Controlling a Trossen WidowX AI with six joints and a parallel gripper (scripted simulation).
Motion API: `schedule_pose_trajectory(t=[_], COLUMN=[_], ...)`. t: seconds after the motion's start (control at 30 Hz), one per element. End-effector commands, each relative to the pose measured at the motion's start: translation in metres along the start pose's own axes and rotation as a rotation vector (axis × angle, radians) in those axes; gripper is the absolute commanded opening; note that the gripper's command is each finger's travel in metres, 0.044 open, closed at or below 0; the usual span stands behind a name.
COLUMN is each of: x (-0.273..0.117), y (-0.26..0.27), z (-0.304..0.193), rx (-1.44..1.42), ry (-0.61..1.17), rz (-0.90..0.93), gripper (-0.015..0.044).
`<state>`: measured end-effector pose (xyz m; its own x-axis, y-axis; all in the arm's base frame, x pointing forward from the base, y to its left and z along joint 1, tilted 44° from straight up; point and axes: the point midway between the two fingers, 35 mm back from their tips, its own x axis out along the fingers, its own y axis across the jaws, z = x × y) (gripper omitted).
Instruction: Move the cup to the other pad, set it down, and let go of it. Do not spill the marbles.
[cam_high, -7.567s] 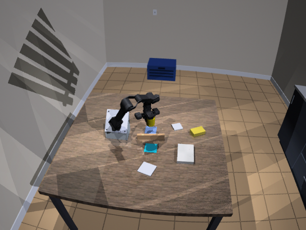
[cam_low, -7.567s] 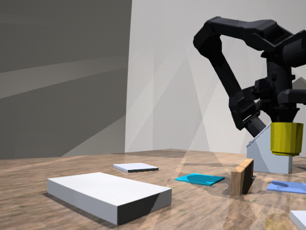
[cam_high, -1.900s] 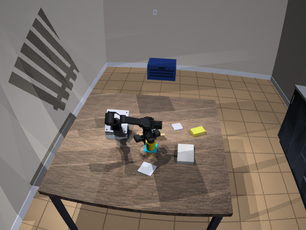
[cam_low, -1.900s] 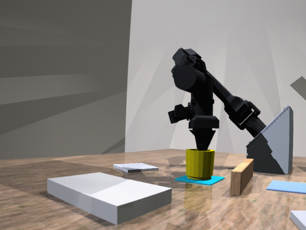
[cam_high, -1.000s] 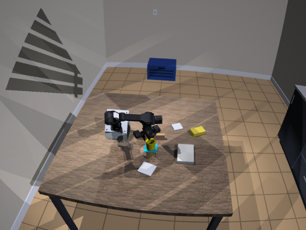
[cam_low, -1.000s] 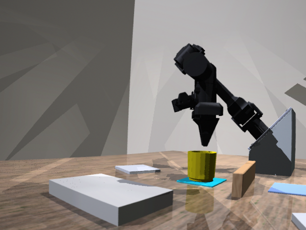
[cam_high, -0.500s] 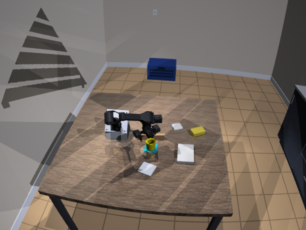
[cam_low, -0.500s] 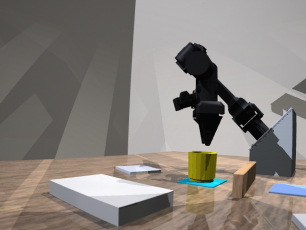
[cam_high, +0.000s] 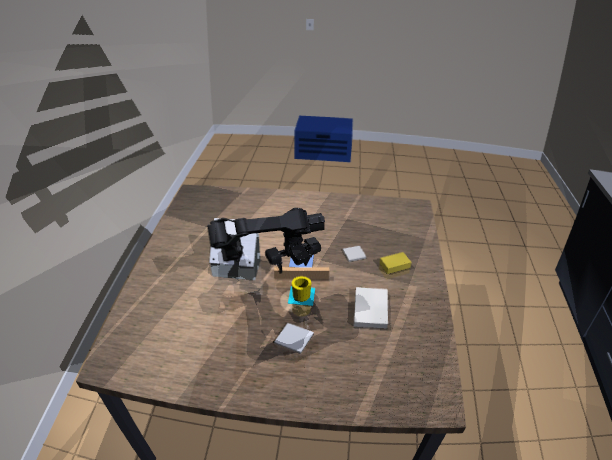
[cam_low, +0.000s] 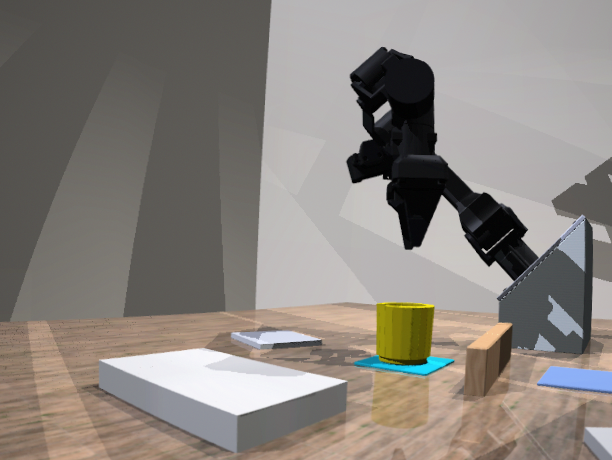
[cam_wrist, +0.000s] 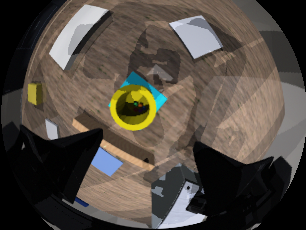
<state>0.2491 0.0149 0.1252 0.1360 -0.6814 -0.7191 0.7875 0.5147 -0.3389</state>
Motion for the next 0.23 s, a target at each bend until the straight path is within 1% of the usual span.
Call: schedule_pose_trajectory(t=[0.0, 0.2], x=[-0.01, -0.0059], y=[0.0002, -0.0002], z=[0.0, 0.0002], rx=[0.007, 0.001], ry=[0.003, -0.001], rz=[0.0, 0.003], gripper=[0.044, 0.044])
